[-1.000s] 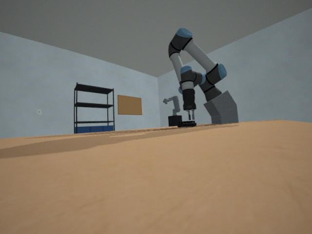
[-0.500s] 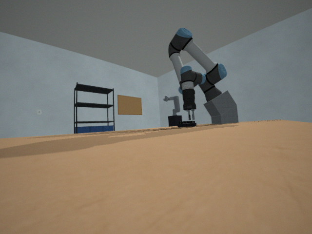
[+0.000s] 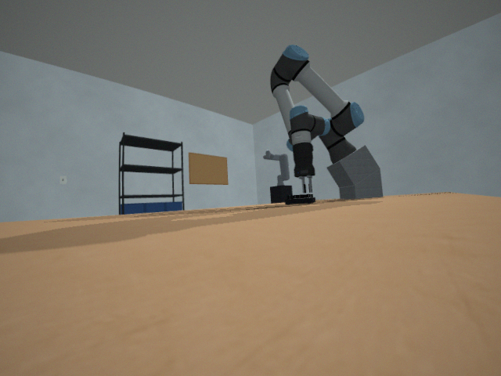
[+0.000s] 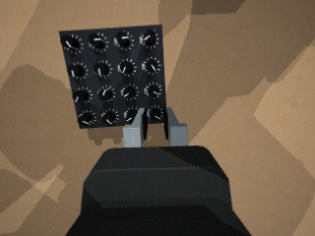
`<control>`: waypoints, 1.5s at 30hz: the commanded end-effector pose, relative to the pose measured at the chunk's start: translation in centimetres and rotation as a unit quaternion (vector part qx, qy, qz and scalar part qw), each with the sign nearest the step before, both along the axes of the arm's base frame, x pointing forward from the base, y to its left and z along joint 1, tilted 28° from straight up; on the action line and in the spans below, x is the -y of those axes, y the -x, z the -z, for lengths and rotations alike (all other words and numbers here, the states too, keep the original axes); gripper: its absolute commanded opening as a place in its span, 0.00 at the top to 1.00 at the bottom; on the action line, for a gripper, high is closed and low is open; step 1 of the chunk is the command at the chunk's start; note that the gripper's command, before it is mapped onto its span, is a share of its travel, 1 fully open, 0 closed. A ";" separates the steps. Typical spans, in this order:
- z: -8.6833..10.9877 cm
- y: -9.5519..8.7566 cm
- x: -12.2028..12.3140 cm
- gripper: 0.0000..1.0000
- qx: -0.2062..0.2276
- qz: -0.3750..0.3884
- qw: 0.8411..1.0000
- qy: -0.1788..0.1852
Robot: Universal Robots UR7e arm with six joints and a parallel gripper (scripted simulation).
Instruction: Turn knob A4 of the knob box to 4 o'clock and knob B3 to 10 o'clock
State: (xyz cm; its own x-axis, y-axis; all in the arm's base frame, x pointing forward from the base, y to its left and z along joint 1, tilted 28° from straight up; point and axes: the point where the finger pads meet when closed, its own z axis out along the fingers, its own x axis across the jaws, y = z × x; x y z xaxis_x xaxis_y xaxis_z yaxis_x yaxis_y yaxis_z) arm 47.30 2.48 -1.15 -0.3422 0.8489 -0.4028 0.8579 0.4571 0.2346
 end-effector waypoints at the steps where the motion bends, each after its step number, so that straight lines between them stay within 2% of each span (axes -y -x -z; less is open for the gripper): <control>1: 0.0 0.0 0.0 0.54 0.001 0.000 1.000 0.000; 22: 1.1 -0.5 0.3 0.54 0.001 0.000 1.000 0.000; 45: 1.2 -0.6 0.4 0.54 0.001 0.000 1.000 0.000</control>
